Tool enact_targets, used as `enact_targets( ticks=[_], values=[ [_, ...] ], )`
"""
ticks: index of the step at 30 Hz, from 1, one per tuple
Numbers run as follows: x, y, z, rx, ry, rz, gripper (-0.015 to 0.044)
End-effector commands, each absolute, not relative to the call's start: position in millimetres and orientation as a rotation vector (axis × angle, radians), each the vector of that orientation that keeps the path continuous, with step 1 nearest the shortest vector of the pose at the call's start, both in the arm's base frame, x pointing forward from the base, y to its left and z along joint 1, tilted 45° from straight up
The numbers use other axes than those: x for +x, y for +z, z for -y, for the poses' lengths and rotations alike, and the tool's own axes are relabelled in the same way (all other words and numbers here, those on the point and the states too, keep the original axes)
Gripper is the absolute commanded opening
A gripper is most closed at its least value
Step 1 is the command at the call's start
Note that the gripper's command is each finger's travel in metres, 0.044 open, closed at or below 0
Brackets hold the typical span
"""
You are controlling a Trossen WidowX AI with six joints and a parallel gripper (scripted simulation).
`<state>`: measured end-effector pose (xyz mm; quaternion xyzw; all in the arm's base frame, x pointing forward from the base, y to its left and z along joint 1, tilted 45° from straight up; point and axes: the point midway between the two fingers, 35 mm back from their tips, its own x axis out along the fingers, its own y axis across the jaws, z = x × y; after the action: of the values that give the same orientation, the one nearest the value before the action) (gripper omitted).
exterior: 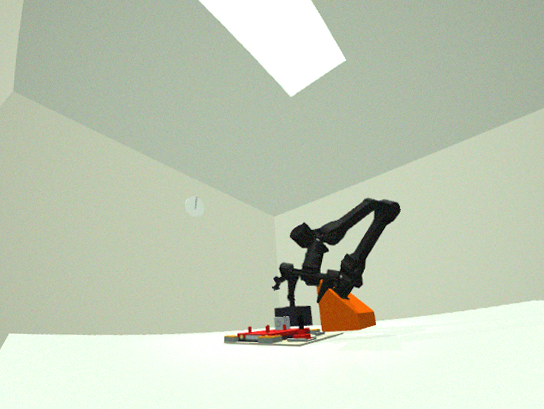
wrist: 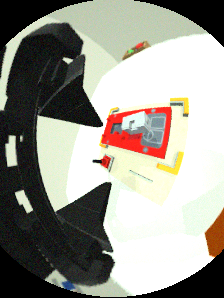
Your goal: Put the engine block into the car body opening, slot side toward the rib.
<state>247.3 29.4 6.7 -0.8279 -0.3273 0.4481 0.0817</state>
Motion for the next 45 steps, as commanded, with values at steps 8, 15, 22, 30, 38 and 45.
enact_targets(
  ticks=[8,15,22,30,38,45],
  values=[
    [248.6,6.1,-29.1,-2.611,1.318,1.205,0.044],
    [249.9,5.6,-28.8,-2.742,1.268,1.472,0.044],
    [251.7,5.1,-28.6,-2.849,1.185,1.761,0.044],
    [254.5,4.2,-28.5,-2.935,1.045,2.117,0.044],
    [255.5,3.8,-28.3,-2.968,0.83,2.5,0.044],
    [256.4,3.6,-28.1,-2.941,0.577,2.847,0.044]
  ],
)
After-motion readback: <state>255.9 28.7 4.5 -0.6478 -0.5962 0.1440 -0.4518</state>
